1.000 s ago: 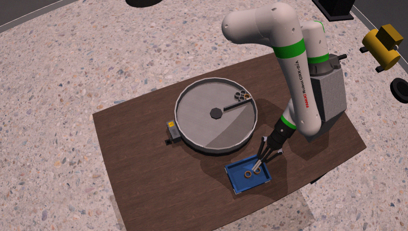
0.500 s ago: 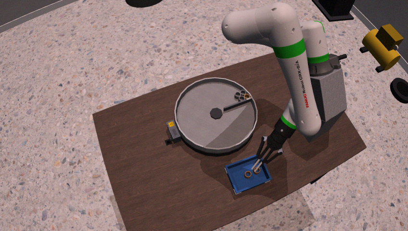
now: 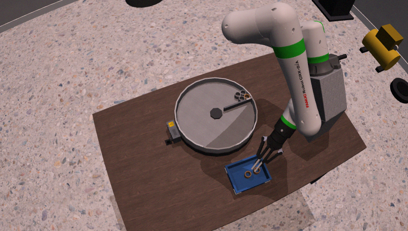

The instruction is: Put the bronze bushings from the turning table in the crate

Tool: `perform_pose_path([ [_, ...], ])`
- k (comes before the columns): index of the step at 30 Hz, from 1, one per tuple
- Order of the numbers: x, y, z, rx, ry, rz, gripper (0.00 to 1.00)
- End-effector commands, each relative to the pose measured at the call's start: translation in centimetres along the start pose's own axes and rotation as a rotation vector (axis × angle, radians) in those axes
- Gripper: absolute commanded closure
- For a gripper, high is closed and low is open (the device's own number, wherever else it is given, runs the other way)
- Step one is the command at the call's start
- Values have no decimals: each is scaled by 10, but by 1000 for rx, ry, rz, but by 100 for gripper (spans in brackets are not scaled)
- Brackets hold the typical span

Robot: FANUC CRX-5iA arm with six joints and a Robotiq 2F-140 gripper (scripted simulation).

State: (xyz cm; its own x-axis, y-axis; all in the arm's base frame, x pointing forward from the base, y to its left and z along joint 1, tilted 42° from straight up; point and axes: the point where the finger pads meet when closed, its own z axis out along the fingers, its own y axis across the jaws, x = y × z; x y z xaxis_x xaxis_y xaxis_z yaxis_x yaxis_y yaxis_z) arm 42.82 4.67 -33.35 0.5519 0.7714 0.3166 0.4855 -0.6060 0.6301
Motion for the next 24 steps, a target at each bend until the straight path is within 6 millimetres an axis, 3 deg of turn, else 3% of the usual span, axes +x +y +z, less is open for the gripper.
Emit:
perform_pose_path([
  [1,0,0,0,0,0,0,93],
  [24,5,0,-6,0,0,0,93],
])
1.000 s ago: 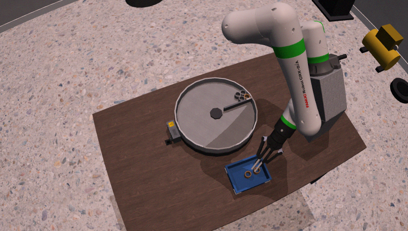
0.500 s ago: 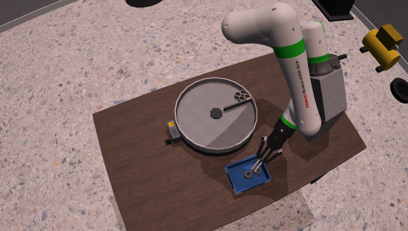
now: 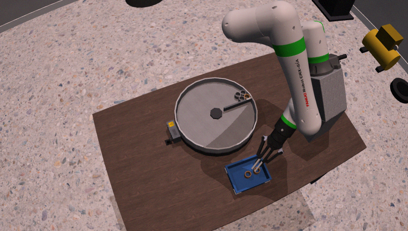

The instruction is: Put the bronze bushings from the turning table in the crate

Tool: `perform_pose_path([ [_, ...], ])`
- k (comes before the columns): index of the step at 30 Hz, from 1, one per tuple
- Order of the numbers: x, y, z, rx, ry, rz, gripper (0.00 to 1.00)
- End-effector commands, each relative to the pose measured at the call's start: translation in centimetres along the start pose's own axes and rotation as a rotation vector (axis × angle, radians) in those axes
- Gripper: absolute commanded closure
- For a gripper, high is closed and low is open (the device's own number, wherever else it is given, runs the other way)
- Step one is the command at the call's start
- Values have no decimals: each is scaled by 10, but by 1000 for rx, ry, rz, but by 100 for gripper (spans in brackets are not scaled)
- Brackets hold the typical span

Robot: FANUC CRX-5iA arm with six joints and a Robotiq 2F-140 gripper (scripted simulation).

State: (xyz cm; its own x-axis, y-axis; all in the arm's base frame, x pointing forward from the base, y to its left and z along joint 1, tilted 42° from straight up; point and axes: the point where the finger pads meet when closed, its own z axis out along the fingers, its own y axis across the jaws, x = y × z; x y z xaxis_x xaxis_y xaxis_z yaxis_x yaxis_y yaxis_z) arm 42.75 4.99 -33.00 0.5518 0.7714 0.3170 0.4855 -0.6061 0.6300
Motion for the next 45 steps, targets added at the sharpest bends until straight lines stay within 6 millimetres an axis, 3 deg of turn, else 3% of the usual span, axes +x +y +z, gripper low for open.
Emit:
perform_pose_path([
  [1,4,0,-5,0,0,0,93],
  [22,52,-1,-62,0,0,0,93],
  [45,54,-1,-64,0,0,0,93],
])
